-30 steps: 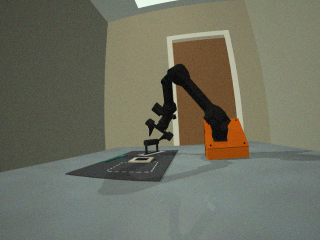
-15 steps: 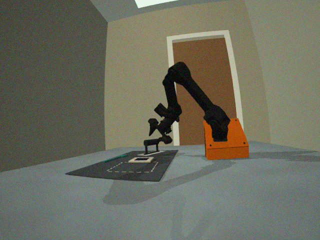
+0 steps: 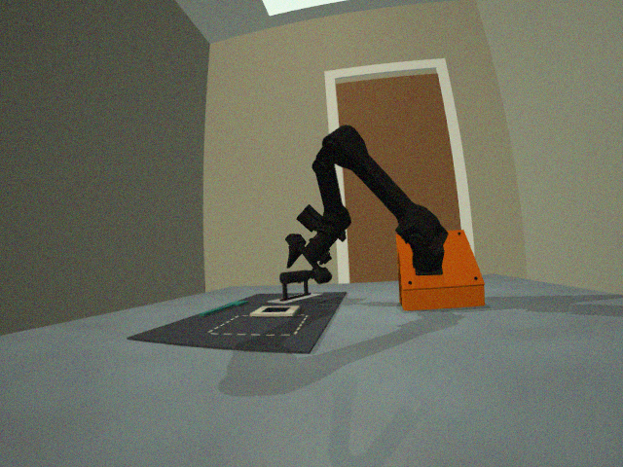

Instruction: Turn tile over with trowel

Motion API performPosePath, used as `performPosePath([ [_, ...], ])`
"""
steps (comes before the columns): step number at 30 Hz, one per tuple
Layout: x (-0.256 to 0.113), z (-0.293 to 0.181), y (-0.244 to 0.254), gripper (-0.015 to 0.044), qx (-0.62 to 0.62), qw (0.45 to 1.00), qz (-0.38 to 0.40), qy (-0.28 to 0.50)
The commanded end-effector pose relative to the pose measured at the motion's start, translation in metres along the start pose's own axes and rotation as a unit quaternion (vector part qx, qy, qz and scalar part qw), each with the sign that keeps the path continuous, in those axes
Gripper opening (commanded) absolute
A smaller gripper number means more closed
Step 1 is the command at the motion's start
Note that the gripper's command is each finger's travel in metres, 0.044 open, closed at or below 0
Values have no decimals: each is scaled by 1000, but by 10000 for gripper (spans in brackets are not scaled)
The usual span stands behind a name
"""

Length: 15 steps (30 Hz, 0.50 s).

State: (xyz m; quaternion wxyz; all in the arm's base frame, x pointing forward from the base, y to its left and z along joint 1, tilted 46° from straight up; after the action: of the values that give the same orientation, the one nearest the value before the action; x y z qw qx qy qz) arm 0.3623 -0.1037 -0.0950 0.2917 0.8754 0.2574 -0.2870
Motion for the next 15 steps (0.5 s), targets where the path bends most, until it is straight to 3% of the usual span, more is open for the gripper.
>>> performPosePath([
  [1,7,0,1,300,0,1000,1,-1],
  [15,29,-1,1,300,0,1000,1,0],
])
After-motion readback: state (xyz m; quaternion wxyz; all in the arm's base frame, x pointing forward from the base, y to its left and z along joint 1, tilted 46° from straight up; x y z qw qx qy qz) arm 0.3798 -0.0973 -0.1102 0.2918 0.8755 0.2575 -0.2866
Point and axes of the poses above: the point midway between the two fingers, 35 mm back from their tips, its own x axis out along the fingers, its own y axis across the jaws, z = x × y, the point moved 2 cm from there along -x, back along the fingers, and after that the axes turned 1 degree about x, right-handed, at the moved point
